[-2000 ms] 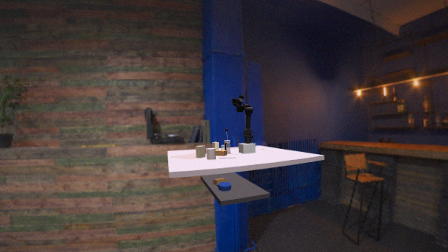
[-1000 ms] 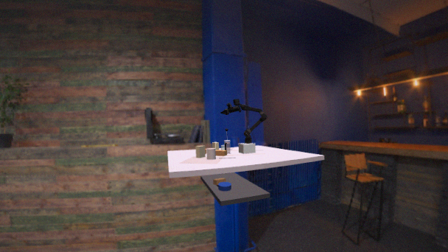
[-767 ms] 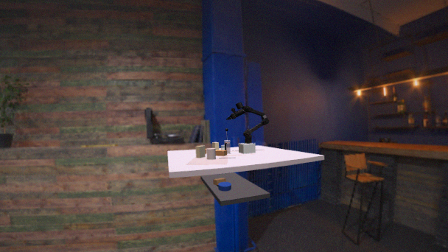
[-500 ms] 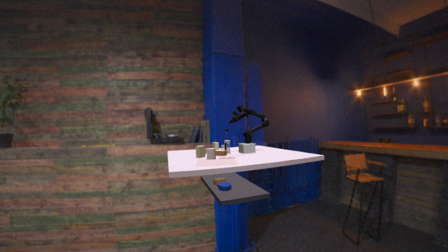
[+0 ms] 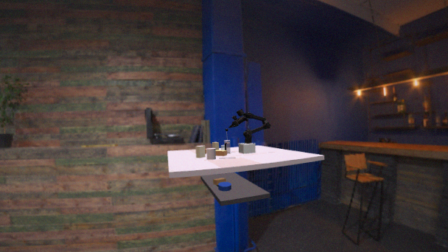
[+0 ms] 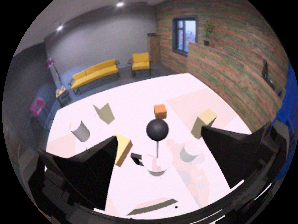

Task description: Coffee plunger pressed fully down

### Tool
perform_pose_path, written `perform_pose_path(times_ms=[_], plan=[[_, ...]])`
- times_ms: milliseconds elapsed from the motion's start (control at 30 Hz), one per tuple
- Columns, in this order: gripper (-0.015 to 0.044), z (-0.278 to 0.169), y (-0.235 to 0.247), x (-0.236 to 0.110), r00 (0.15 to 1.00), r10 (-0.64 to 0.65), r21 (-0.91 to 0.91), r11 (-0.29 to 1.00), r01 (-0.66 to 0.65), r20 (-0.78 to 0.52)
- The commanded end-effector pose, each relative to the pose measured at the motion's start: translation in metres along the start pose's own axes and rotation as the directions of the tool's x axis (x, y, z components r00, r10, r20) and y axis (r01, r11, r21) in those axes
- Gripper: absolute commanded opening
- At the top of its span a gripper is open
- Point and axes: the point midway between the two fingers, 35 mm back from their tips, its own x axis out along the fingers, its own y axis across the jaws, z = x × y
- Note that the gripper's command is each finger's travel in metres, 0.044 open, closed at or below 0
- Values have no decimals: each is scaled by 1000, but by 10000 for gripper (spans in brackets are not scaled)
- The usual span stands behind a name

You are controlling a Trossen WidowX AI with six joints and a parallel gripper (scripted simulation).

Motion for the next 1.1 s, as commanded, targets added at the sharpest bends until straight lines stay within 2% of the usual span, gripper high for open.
perform_pose_path(times_ms=[0,700,1067], plan=[[440,-2,1,7,1000,2,-4,1000,-2,-7],[440,-3,0,37,1000,4,-5,1000,-4,-4],[151,-3,0,37,1000,4,-5,1000,-4,-4]])
